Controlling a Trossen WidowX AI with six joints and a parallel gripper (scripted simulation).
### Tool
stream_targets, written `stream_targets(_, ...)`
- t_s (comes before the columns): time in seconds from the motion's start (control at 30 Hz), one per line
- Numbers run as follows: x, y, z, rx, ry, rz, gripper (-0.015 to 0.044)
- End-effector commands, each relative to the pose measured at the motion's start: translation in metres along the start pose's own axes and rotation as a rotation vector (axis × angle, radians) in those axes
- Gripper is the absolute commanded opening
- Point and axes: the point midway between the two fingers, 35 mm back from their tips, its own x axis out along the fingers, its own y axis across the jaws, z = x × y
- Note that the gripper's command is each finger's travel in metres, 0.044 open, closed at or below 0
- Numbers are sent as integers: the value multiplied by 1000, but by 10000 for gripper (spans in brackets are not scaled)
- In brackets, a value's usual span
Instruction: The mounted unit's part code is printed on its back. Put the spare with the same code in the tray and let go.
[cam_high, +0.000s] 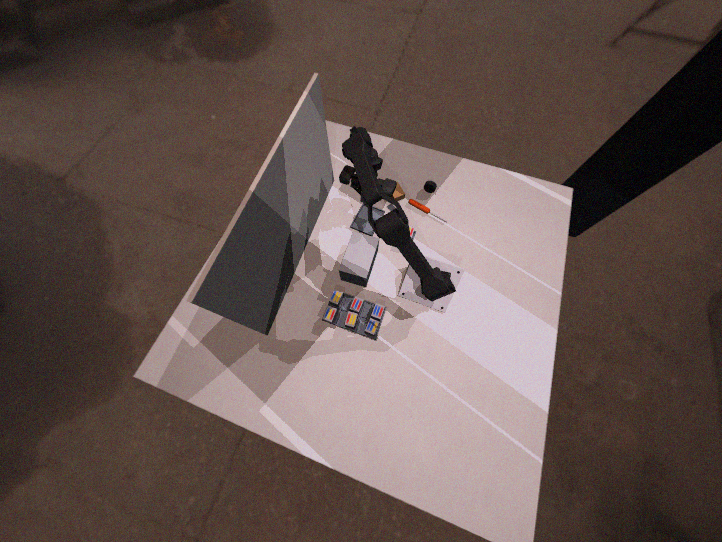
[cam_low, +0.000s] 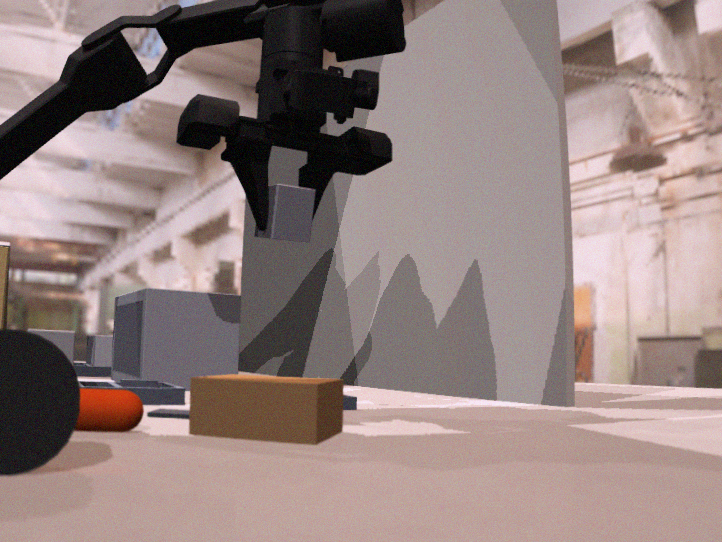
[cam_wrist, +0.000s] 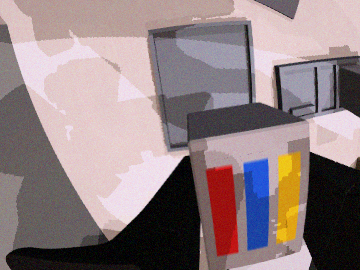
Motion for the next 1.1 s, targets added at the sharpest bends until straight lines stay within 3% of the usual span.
stream_targets(0.0, 4, 0, 0, 6, 4, 2, 0)
stream_targets(1.07, 29, 3, 2, 6, 4, 3, 0)
